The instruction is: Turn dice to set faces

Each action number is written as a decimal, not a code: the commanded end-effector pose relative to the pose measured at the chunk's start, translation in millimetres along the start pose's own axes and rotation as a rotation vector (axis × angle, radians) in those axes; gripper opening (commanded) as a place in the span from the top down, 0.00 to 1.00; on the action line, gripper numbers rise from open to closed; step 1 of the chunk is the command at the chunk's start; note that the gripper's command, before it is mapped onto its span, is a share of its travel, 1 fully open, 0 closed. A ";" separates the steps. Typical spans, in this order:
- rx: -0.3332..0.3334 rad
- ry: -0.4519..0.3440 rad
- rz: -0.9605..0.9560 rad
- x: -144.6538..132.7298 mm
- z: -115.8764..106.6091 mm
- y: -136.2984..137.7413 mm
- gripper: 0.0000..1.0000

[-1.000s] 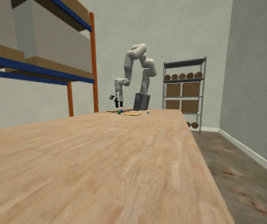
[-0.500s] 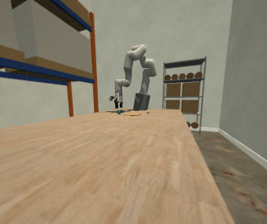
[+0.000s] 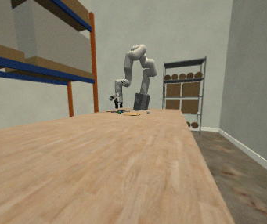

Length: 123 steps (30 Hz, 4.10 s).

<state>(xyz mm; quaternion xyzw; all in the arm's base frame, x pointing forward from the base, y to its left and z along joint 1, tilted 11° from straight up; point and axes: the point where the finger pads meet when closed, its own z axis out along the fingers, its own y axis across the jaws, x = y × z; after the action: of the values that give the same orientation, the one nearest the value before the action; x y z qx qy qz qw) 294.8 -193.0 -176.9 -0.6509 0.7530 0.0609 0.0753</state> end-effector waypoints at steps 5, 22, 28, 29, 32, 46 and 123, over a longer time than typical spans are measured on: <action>0.003 0.002 0.000 0.6 -0.9 -1.2 0.00; 0.003 0.002 0.000 -8.5 -0.9 -28.2 0.00; 0.003 0.002 0.000 -24.3 -1.0 -75.3 0.00; 0.003 0.002 0.000 -26.7 -1.0 -82.7 0.00; 0.003 0.002 0.000 -32.5 -1.1 -99.7 0.00; 0.003 0.002 0.000 -35.1 -1.1 -107.6 0.00; 0.003 0.002 0.000 -257.0 -0.5 -12.6 0.00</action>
<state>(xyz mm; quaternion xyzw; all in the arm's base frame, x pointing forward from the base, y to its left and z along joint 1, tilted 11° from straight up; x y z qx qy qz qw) 344.5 44.9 -130.2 -0.6527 0.7515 0.0660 0.0703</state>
